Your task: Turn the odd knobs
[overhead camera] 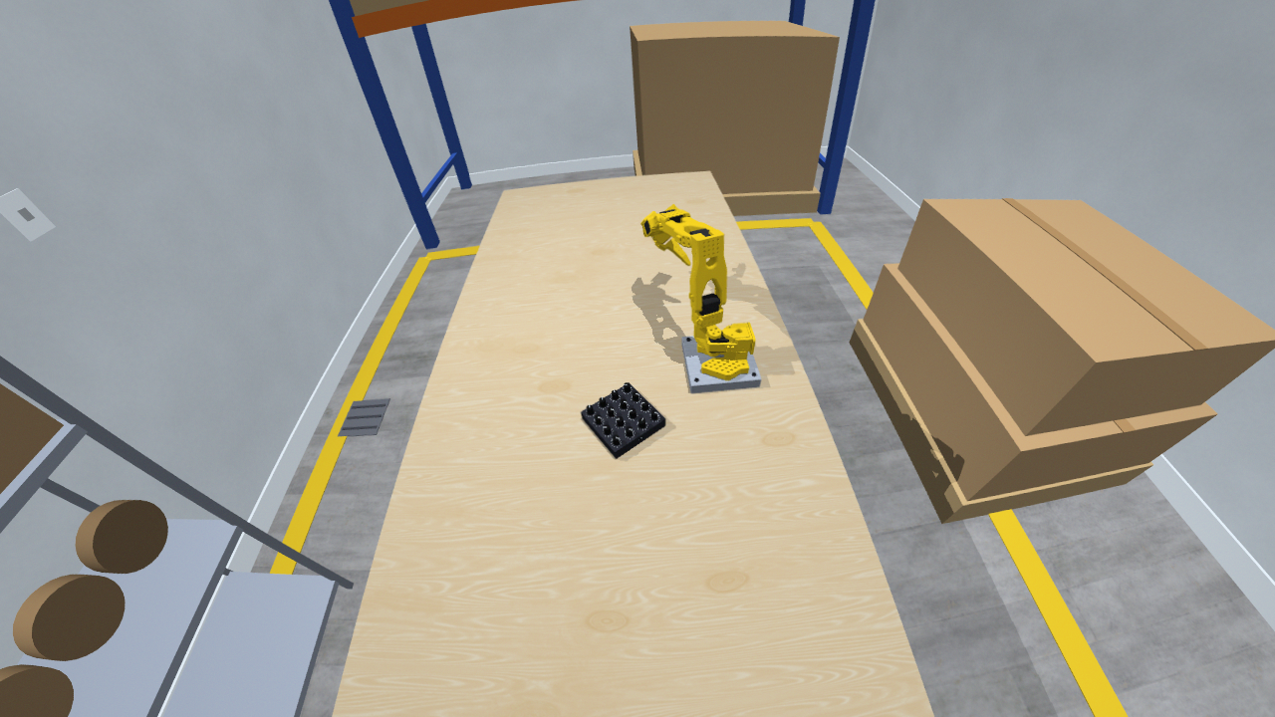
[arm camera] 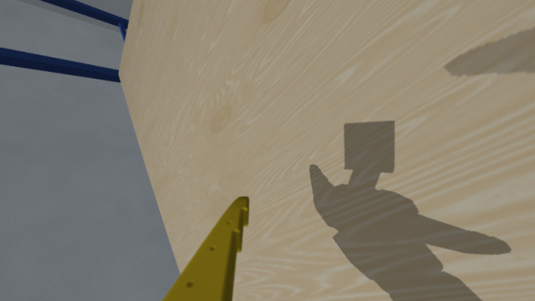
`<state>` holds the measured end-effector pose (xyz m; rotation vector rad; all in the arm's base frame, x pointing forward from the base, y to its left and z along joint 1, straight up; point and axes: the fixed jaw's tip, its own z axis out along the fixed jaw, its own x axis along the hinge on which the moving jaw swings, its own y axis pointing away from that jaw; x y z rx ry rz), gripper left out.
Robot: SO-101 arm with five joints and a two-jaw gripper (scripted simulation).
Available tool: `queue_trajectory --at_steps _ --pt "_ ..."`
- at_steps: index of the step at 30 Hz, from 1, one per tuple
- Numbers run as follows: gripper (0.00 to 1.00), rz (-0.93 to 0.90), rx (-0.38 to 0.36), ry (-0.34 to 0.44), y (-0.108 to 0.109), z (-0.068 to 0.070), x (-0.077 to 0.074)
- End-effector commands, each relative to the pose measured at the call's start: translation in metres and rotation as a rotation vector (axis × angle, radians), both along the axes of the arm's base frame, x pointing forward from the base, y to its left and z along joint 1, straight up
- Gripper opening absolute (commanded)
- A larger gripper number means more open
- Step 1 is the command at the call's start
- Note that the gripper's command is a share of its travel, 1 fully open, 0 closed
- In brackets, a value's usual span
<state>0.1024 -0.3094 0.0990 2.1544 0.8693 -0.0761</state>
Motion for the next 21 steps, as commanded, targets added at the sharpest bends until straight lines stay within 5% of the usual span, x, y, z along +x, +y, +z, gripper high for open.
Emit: queue_trajectory --at_steps 1,17,18,21 --pt "1.0 0.0 -0.005 -0.002 0.0001 0.0017 0.0" --pt "1.0 0.0 -0.005 -0.002 0.0001 0.0017 0.0" --pt "0.4 0.0 -0.004 -0.002 0.0002 0.0017 0.0" --pt "0.4 0.0 0.003 0.0 0.0028 0.0025 -0.0008"
